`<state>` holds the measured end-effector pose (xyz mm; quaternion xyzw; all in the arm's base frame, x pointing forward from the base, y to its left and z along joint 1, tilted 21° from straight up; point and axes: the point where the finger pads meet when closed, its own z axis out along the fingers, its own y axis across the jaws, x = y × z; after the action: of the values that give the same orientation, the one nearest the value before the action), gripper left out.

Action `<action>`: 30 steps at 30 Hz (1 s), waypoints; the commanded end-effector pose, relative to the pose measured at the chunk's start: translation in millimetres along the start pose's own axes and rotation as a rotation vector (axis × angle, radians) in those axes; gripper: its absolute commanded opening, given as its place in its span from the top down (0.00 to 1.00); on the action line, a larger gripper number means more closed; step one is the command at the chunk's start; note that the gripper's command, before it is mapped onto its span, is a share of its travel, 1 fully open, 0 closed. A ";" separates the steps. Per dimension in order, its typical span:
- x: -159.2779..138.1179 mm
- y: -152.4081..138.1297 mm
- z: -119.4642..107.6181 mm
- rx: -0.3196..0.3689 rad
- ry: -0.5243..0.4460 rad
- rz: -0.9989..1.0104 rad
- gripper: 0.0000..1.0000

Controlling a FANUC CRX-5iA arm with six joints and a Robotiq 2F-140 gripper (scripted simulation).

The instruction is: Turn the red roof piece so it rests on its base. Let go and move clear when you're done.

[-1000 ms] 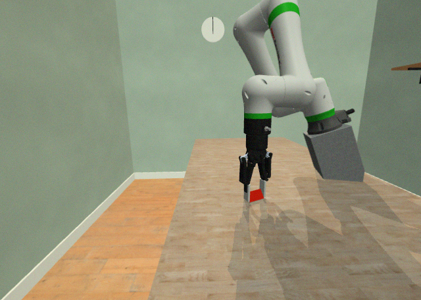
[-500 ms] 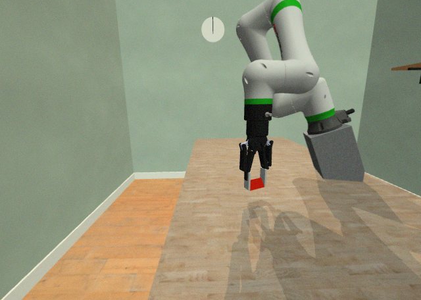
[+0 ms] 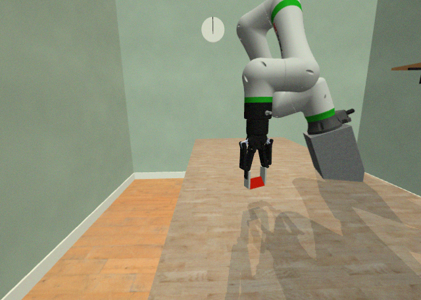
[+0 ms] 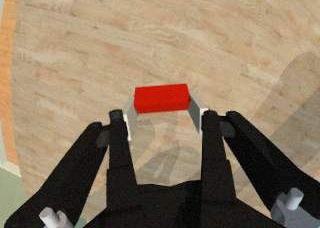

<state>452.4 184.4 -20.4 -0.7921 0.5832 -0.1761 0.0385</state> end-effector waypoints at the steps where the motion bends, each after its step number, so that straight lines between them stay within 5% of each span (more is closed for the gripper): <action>1: -0.1 -0.2 -0.1 0.000 0.000 0.000 0.59; 21: 0.4 0.4 0.3 -0.003 -0.008 0.000 0.59; 30: 3.8 4.0 2.6 -0.020 -0.198 -0.001 0.59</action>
<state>450.7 180.1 -22.7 -0.7983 0.5831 -0.1372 0.0622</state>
